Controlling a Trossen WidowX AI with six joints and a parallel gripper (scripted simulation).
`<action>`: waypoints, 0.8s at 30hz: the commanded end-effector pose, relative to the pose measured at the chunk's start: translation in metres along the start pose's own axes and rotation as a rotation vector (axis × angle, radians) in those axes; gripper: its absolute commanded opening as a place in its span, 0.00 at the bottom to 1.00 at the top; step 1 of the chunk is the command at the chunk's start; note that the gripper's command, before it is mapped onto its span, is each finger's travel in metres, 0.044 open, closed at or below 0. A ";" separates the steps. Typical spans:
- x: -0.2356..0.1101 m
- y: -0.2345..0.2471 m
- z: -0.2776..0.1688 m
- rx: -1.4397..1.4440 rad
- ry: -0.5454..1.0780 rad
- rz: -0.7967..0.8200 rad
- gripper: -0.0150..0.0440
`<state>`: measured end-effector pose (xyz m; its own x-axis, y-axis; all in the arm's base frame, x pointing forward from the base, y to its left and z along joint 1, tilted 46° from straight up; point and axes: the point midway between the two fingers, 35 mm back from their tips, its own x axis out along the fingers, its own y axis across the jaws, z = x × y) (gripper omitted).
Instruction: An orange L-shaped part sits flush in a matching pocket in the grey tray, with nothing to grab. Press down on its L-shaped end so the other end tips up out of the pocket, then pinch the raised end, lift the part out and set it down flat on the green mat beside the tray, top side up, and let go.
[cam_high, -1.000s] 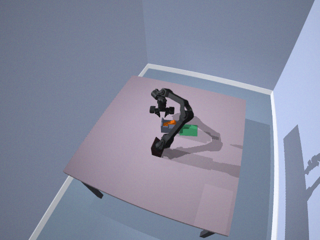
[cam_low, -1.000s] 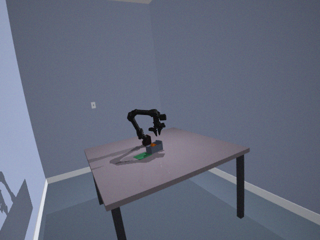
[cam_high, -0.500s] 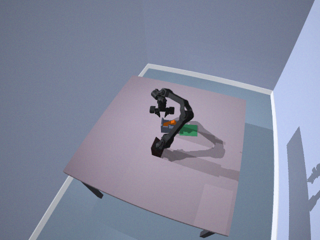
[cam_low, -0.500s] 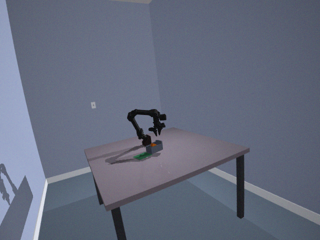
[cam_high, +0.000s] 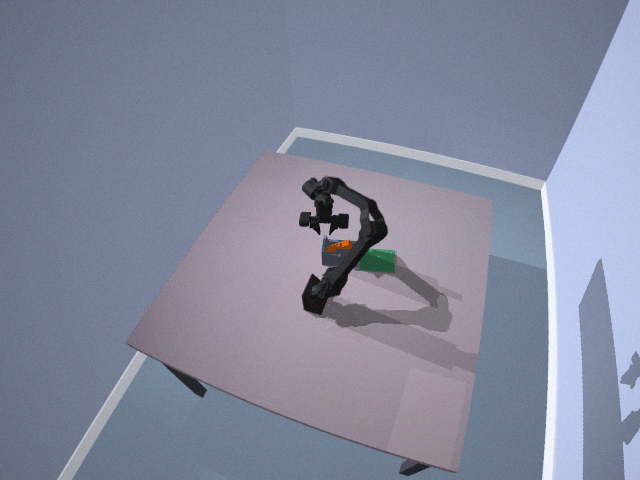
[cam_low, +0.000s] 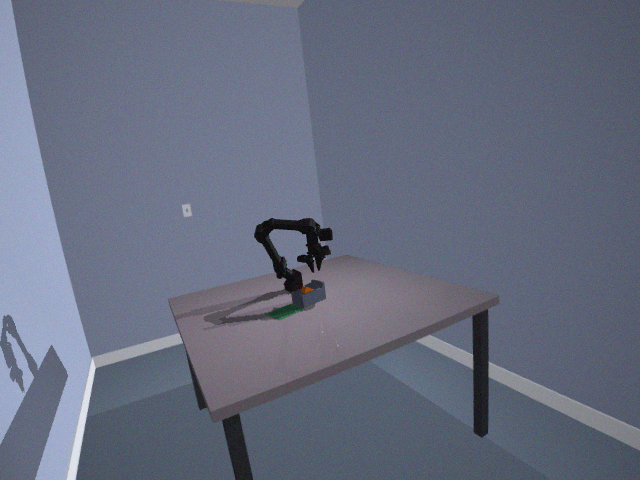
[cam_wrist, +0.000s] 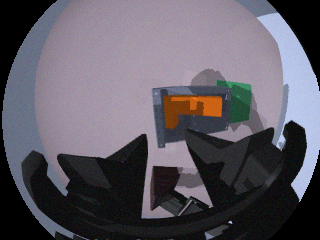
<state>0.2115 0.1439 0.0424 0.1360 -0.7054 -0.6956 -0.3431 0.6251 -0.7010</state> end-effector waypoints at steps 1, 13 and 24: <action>0.000 0.000 0.000 -0.001 0.000 0.000 0.56; 0.000 0.000 0.000 -0.001 0.000 0.000 0.56; 0.002 0.000 0.000 0.000 0.000 0.000 0.56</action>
<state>0.2116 0.1438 0.0422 0.1360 -0.7050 -0.6960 -0.3425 0.6257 -0.7008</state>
